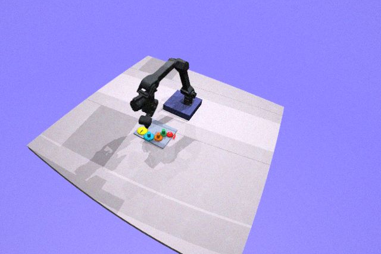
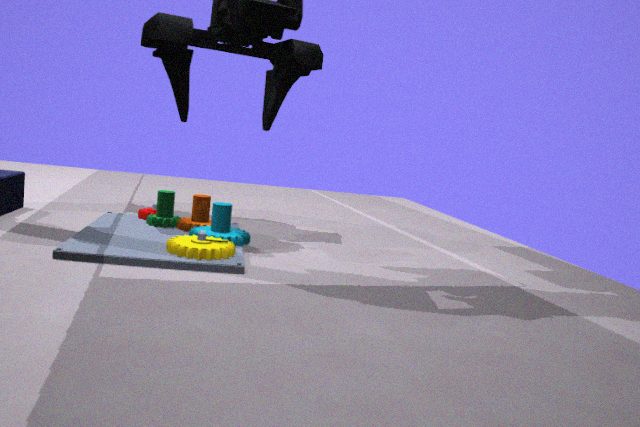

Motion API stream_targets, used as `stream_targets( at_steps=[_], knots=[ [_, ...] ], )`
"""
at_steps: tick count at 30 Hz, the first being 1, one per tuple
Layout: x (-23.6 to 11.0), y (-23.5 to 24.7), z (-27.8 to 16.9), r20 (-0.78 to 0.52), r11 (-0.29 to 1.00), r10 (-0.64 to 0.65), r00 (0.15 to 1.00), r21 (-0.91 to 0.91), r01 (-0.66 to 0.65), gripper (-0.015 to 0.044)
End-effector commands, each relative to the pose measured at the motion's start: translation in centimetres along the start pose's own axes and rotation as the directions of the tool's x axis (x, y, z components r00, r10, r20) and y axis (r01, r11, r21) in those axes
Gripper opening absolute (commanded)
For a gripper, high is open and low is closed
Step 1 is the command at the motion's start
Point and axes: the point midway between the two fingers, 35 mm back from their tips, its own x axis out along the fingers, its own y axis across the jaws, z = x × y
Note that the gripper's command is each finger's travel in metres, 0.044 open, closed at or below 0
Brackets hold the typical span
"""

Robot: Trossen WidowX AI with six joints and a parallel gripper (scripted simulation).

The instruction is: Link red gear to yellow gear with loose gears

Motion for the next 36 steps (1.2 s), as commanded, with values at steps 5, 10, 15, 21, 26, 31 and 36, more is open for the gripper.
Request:
stream_targets(
  at_steps=[5,10,15,21,26,31,36],
  knots=[
    [0.0,0.0,0.0,0.000,1.000,-0.001,1.000,0.001,0.001,0.0440],
    [0.0,0.0,0.0,0.000,1.000,-0.001,1.000,0.001,0.001,0.0440],
    [0.0,0.0,0.0,0.000,1.000,-0.001,1.000,0.001,0.001,0.0440],
    [0.0,0.0,0.0,0.000,1.000,-0.001,1.000,0.001,0.001,0.0440],
    [-0.2,0.4,-1.2,-0.001,1.000,0.000,1.000,0.001,0.000,0.0440],
    [-1.3,2.1,-9.9,-0.009,1.000,0.001,1.000,0.002,-0.001,0.0440],
    [-2.4,1.6,-18.8,-0.016,1.000,0.001,1.000,0.002,-0.001,0.0440]
  ],
)
